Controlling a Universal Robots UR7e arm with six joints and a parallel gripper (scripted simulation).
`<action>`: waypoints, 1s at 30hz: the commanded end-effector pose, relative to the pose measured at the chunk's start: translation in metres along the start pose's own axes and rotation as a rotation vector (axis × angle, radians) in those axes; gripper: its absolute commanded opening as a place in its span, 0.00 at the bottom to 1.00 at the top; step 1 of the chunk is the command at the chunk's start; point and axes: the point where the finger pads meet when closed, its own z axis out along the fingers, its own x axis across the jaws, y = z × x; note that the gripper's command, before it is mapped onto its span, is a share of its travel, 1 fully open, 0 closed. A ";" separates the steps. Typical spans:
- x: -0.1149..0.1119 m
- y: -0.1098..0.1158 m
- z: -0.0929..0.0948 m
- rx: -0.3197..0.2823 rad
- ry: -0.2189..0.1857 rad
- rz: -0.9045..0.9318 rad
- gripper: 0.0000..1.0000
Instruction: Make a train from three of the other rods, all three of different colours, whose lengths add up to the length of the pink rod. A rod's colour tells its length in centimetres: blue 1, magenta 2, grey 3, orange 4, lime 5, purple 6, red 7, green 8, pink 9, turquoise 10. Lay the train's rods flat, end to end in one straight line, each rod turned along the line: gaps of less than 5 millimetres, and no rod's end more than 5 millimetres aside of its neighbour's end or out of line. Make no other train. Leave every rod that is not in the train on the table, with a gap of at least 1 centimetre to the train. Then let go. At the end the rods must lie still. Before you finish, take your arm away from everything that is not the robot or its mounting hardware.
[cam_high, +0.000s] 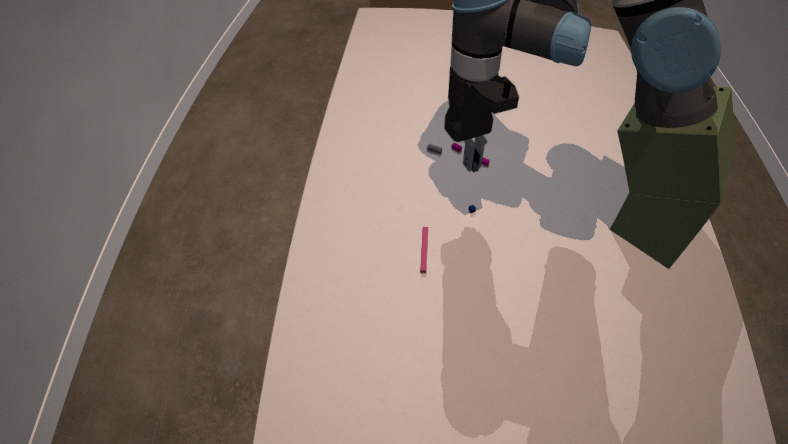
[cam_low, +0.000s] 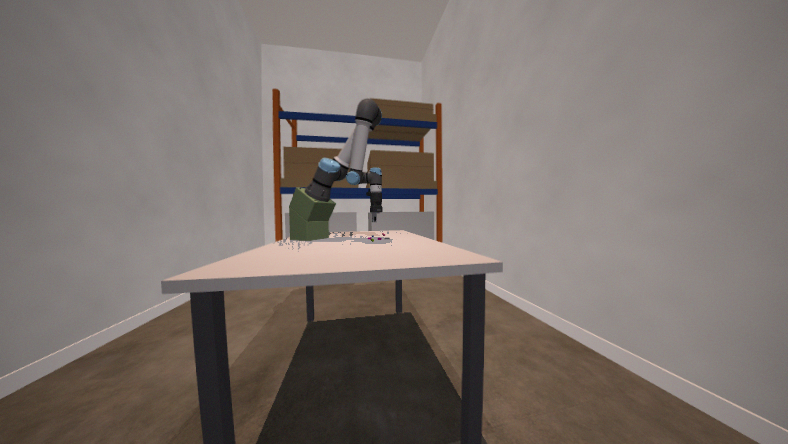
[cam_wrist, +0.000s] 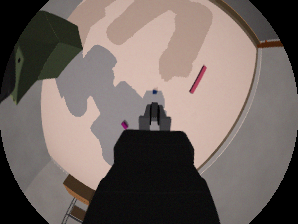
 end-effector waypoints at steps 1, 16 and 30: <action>0.000 0.000 0.005 0.000 0.000 0.000 0.24; 0.000 0.000 0.036 0.000 0.000 0.000 0.24; 0.001 -0.001 0.073 0.000 0.000 0.000 0.24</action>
